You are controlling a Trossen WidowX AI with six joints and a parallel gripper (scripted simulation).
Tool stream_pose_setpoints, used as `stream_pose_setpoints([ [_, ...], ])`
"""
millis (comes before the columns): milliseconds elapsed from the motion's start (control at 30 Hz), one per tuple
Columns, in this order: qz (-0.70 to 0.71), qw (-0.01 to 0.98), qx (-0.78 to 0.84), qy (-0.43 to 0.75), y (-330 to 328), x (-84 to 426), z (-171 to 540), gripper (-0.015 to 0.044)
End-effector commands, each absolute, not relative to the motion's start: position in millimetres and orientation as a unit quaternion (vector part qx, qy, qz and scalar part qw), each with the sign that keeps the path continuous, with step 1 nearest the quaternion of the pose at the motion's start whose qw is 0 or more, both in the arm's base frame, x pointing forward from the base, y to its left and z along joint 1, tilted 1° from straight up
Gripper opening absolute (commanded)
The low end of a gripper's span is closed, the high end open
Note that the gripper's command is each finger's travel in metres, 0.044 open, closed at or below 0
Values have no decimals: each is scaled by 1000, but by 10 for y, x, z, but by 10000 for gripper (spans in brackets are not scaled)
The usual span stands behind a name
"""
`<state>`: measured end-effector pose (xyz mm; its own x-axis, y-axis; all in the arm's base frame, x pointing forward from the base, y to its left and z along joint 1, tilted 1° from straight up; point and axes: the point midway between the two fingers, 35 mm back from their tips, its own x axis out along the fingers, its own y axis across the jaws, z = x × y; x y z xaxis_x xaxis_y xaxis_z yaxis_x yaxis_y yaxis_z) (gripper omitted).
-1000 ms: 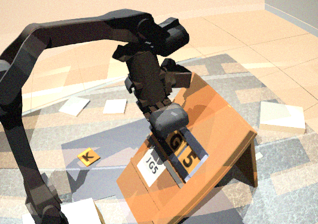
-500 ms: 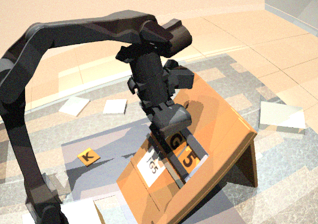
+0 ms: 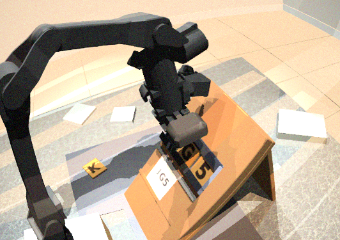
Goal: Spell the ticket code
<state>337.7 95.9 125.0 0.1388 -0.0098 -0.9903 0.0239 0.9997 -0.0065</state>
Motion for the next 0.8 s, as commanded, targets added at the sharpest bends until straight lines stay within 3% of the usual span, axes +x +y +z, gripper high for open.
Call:
stream_pose_setpoints([
  [0,-8,755,6,656,968,3397,1240,0],
  [767,-8,755,6,656,909,3405,1227,0],
])
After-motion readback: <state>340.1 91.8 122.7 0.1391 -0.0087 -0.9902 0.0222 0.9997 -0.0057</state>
